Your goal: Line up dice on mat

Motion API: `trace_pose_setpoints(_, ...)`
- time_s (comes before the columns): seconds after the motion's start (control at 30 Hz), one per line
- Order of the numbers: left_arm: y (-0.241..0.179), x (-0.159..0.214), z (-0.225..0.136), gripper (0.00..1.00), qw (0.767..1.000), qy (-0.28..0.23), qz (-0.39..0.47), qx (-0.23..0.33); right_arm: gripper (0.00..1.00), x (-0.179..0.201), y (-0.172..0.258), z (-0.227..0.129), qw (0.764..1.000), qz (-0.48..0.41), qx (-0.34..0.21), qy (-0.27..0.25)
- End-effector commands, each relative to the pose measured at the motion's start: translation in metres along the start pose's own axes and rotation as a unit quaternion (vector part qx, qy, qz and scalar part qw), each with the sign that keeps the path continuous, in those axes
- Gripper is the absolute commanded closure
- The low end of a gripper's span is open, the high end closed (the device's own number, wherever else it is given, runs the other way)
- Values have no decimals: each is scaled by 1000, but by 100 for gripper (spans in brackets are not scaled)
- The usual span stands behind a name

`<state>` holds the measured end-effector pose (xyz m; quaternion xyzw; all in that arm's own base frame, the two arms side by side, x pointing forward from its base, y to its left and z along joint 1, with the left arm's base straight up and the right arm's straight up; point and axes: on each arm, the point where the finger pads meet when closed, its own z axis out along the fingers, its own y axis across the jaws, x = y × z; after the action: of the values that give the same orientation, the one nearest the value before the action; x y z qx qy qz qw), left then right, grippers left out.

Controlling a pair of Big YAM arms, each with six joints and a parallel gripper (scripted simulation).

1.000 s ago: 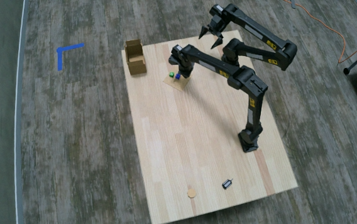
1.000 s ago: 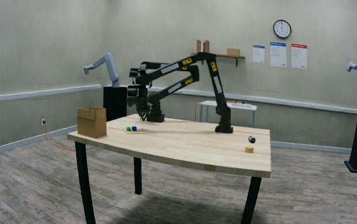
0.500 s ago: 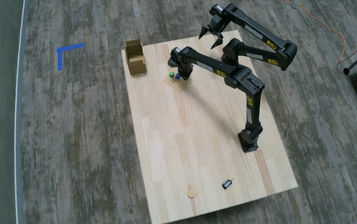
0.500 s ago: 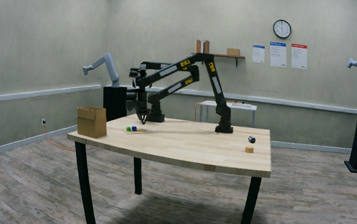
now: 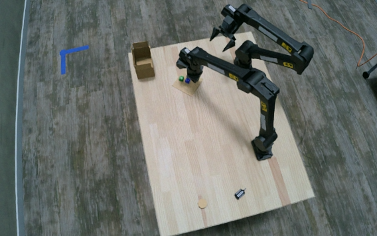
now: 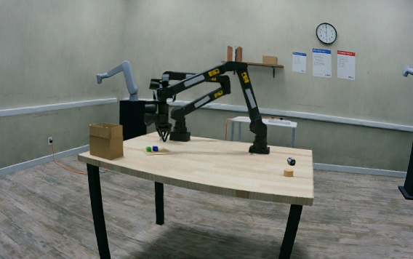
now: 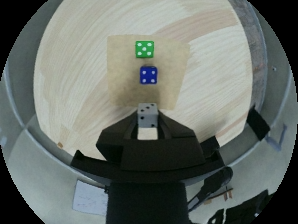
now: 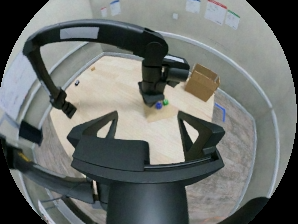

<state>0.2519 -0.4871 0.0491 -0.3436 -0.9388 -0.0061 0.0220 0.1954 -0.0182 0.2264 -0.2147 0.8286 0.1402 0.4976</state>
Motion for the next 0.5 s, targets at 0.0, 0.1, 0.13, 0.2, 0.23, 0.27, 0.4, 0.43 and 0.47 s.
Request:
trace_pose_setpoints(0.0, -1, -23, -10, 80, 999, -31, -8, 8, 0, -11, -5, -4, 1000, -16, 3, -5)
trace_pose_setpoints(0.1, -2, -23, 0, 80, 999, -30, -6, 8, 0, -11, -5, -4, 1000, -16, 3, -5)
trace_pose_setpoints(0.13, -2, -24, 3, 80, 999, -30, -6, 8, 0, -11, -5, -4, 1000, -16, 3, -5)
trace_pose_setpoints(0.2, 2, -17, 15, 80, 1000, -23, -6, 5, 0, -11, -5, -4, 1000, -16, 3, -5)
trace_pose_setpoints(0.23, 3, -17, 18, 80, 1000, -22, -6, 4, 0, -11, -5, -4, 1000, -16, 3, -5)
trace_pose_setpoints(0.27, 4, -16, 21, 80, 1000, -21, -5, 4, 0, -11, -5, -4, 1000, -16, 3, -5)
trace_pose_setpoints(0.4, 2, -17, 28, 80, 1000, -26, -2, 6, 0, -11, -5, -4, 1000, -16, 3, -5)
trace_pose_setpoints(0.43, 2, -19, 29, 80, 1000, -28, -1, 6, 0, -11, -5, -4, 1000, -16, 3, -5)
trace_pose_setpoints(0.47, 2, -19, 29, 80, 1000, -28, -1, 6, 0, -11, -5, -4, 1000, -16, 3, -5)
